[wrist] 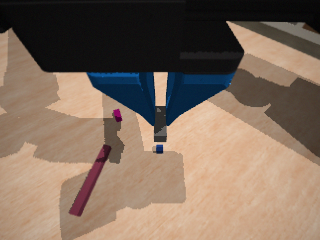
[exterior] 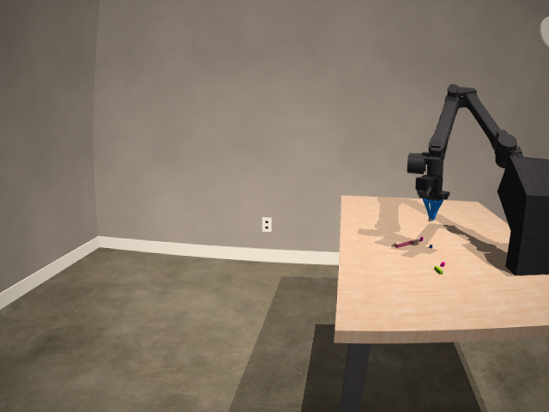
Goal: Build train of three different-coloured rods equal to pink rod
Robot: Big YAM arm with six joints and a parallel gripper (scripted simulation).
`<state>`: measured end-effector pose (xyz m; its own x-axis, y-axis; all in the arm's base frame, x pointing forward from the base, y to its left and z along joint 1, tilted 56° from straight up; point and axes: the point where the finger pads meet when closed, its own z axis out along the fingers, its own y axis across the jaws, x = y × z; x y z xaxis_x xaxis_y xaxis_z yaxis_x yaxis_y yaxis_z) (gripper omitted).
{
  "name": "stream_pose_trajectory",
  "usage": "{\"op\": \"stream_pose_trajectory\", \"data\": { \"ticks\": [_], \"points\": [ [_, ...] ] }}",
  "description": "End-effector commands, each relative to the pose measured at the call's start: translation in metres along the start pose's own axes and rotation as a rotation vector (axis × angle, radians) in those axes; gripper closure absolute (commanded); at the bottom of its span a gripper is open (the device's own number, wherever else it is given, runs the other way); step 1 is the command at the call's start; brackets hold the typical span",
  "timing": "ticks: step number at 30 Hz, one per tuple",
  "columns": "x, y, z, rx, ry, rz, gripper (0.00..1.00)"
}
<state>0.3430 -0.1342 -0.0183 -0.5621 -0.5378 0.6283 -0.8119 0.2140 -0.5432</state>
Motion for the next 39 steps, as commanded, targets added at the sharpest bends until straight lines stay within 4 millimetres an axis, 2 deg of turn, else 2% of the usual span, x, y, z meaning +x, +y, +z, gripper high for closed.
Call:
{"op": "stream_pose_trajectory", "data": {
  "ticks": [1,2,11,20,29,33,35,39],
  "points": [
    [-0.003,0.000,-0.002,0.006,-0.005,-0.054,0.96],
    [-0.005,-0.007,-0.002,0.013,-0.007,-0.043,0.96],
    [-0.005,-0.007,-0.002,0.013,-0.007,-0.039,0.96],
    [-0.001,0.000,0.010,-0.003,0.000,-0.040,0.96],
    [0.001,0.004,0.040,-0.008,0.001,-0.047,0.96],
    [0.000,0.001,0.058,-0.004,0.000,-0.042,0.96],
    [0.000,0.001,0.058,-0.004,0.000,-0.042,0.96],
    [-0.001,-0.002,0.075,-0.001,0.000,-0.038,0.96]
  ]
}}
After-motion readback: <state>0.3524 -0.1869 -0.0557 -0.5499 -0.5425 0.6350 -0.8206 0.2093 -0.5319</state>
